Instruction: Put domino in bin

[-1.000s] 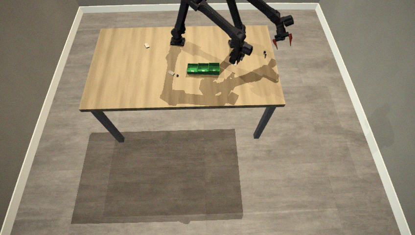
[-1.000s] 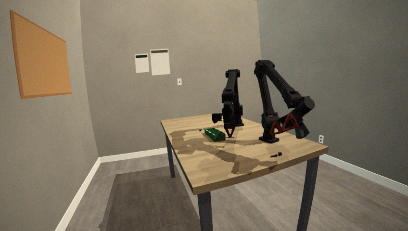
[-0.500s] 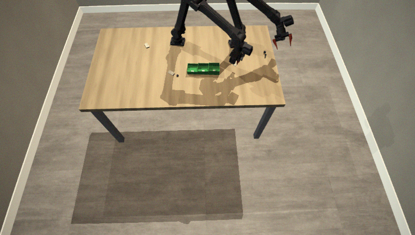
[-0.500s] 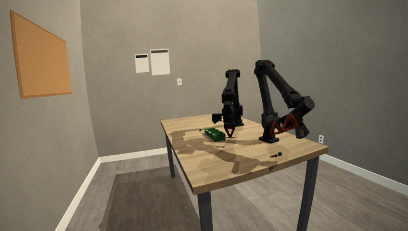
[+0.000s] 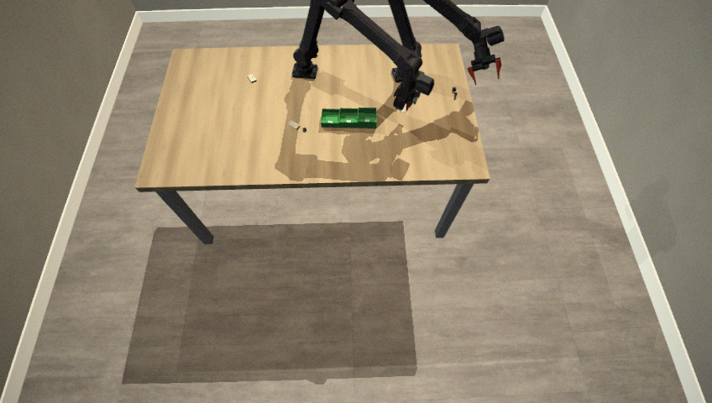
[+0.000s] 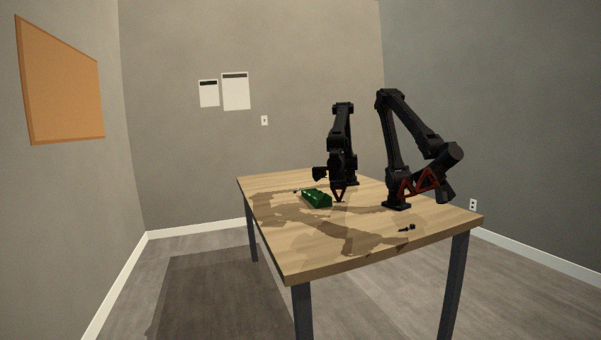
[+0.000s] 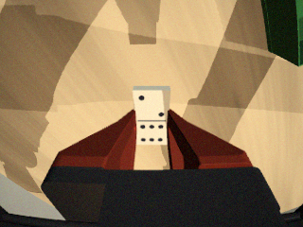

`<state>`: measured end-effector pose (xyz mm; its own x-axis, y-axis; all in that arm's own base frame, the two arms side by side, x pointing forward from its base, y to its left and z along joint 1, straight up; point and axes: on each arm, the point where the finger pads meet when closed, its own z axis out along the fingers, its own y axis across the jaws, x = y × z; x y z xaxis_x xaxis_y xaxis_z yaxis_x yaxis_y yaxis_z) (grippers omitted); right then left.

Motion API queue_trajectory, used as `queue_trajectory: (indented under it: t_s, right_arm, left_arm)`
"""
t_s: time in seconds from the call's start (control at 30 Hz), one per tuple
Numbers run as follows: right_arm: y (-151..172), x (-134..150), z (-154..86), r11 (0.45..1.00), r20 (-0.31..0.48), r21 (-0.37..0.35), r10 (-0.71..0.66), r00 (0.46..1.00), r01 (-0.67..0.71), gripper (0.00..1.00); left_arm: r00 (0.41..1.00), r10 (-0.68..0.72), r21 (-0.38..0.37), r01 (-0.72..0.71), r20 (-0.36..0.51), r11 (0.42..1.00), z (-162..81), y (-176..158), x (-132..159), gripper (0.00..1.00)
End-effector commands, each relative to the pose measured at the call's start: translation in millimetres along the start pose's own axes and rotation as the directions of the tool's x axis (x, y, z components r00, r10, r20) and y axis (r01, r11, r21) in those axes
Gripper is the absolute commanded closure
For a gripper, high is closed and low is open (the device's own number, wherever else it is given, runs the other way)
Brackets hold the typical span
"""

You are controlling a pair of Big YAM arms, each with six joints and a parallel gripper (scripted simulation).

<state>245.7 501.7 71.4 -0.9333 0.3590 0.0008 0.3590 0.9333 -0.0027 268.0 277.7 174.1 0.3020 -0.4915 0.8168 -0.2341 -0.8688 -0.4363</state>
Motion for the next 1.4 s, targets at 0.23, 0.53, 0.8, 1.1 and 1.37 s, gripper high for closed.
queue_trajectory:
  t_s: [0.23,0.53,0.8,1.1,1.37]
  right_arm:
    - [2,3,4,1.000,0.001,0.006,0.002,1.000,-0.002,0.80]
    - [-42,-34,-18,0.999,0.008,-0.043,0.001,1.000,0.000,0.80]
    - [-73,-52,-16,0.998,0.010,-0.041,-0.049,0.999,0.050,0.80]
    - [-120,-79,-14,0.944,0.015,-0.015,-0.329,0.944,0.329,0.80]
    - [-140,-91,-14,0.873,0.017,-0.003,-0.487,0.873,0.487,0.80]
  left_arm:
    - [1.000,0.010,0.020,-0.010,0.005,1.000,-5,-10,1,0.00]
    - [1.000,0.010,0.020,-0.010,0.005,1.000,-5,-10,1,0.00]
    - [1.000,0.010,0.020,-0.010,0.005,1.000,-5,-10,1,0.00]
    - [1.000,0.010,0.020,-0.010,0.005,1.000,-5,-10,1,0.00]
    - [1.000,0.010,0.020,-0.010,0.005,1.000,-5,-10,1,0.00]
